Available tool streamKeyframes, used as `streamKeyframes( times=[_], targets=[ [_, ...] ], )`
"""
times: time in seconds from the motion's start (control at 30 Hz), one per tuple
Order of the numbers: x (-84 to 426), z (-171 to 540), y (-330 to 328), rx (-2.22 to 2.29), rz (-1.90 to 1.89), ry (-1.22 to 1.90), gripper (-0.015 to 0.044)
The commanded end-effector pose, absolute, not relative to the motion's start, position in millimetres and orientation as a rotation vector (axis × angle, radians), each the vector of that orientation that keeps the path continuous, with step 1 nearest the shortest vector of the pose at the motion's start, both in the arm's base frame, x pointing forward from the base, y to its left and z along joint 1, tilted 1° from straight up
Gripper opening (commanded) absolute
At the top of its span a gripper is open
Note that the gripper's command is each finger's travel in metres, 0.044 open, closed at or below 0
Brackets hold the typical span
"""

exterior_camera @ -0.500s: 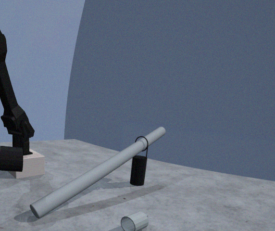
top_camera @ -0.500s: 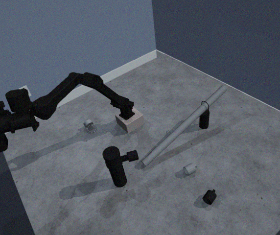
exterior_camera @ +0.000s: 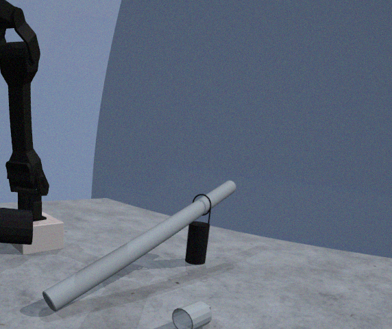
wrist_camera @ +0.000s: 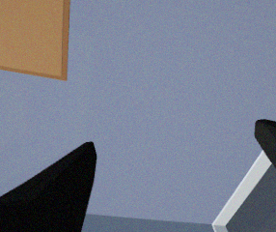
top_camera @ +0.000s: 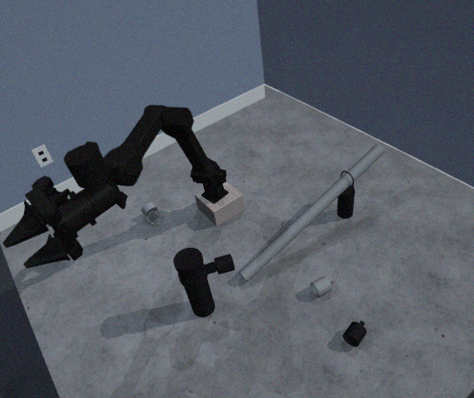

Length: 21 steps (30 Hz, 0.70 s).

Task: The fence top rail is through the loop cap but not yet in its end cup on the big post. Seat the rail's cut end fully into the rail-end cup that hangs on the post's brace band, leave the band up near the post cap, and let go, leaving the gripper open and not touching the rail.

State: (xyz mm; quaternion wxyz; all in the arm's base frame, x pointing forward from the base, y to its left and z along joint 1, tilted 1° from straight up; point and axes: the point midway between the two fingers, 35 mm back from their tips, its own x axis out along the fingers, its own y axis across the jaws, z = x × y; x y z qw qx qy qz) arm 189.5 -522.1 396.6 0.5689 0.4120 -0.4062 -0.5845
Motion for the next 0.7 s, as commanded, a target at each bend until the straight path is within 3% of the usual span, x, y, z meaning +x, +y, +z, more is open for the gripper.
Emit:
streamKeyframes(
  times=[0.0, 0.33, 0.67],
  targets=[
    [229, 385, -487, 0.959, -1.35, -0.731, 0.044],
    [322, 336, -350, 0.812, -1.139, -0.048, 0.044],
    [344, 277, -192, 0.505, -0.742, 0.548, 0.044]
  ],
)
